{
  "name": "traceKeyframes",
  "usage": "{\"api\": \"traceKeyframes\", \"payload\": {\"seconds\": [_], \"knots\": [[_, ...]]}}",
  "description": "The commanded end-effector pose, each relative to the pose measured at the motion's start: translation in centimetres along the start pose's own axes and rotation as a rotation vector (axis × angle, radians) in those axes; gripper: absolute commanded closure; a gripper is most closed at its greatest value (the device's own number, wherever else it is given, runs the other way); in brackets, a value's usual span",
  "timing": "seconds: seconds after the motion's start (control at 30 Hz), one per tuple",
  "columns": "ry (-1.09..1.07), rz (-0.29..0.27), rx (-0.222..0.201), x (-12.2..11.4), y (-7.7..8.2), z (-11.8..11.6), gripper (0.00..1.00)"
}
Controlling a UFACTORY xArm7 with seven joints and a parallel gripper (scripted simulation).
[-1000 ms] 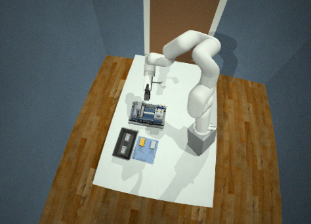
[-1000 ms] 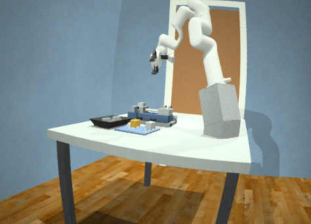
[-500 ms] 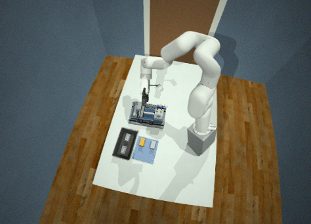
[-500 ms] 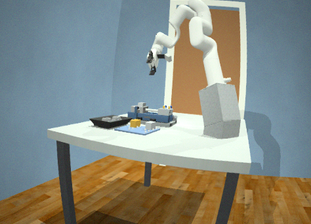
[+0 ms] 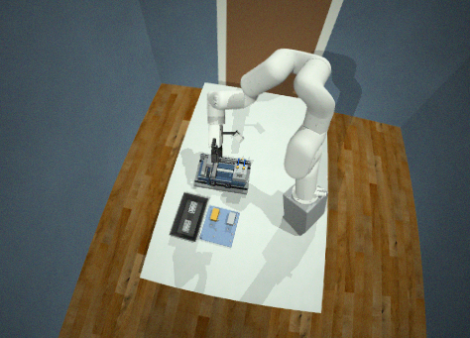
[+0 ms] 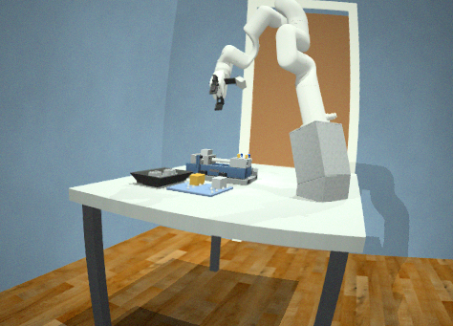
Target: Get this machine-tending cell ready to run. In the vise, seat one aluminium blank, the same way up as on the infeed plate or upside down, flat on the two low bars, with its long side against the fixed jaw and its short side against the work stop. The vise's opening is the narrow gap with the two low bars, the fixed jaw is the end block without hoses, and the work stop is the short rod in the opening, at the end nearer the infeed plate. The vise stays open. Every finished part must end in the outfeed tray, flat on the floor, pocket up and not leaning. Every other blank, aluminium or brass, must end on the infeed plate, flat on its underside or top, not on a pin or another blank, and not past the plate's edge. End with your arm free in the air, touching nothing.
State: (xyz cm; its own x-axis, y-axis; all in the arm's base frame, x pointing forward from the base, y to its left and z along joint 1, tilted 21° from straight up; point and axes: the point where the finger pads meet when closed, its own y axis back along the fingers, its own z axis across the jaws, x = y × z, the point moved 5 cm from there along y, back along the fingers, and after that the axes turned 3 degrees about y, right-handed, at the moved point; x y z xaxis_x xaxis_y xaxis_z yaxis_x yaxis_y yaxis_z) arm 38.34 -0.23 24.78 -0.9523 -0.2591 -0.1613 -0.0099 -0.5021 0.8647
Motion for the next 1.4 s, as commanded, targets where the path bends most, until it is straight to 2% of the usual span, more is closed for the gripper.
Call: {"api": "traceKeyframes", "payload": {"seconds": [0.0,0.43,0.5,1.0,1.07,1.37], "knots": [[-0.019,0.028,0.102,-1.3,-2.0,1.5,0.0],[-0.019,0.028,0.102,-1.3,-2.0,1.5,0.0],[-0.044,0.044,0.222,-2.3,-4.4,3.0,0.0],[-0.044,0.044,0.222,-2.3,-4.4,3.0,0.0],[-0.061,0.045,0.338,-3.1,-7.1,4.5,0.0],[-0.061,0.045,0.338,-3.1,-7.1,4.5,0.0]]}}
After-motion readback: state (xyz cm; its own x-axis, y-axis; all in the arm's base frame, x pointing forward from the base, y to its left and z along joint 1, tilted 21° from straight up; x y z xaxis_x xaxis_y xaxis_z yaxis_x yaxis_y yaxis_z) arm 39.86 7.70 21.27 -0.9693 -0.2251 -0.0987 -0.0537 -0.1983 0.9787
